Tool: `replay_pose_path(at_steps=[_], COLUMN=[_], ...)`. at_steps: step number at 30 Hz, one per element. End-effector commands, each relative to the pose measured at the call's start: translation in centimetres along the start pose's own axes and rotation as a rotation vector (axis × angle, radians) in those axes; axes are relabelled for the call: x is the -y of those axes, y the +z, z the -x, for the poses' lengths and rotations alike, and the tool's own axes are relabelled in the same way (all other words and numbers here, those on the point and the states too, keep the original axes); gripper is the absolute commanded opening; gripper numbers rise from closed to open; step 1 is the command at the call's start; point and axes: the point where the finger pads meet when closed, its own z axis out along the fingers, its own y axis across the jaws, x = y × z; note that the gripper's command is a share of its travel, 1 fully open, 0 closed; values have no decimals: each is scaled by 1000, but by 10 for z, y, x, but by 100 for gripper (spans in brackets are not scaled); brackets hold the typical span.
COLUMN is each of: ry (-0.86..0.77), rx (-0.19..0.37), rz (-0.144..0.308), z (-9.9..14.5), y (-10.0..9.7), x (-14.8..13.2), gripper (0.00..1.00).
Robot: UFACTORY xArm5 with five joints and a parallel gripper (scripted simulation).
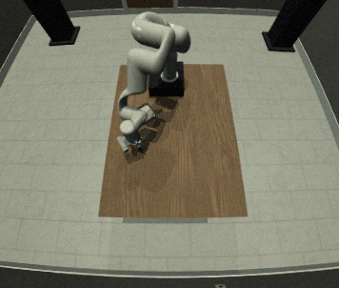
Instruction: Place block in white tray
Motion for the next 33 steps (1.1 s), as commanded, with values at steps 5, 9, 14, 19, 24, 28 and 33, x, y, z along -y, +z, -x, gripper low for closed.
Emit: replay_pose_path(at_steps=[5,9,14,19,24,28,33], ry=[0,0,0,0,0,0,0], rx=[-3,-3,-3,-3,-3,-3,-3], rz=[-2,-2,-2,-2,-2,-2,-2], z=[-1,-1,-1,-1,-1,-1,-1], y=[4,4,4,4,4,4,4], x=[1,1,1,1,1,1,1], gripper=[47,47,0,0,0,0,0])
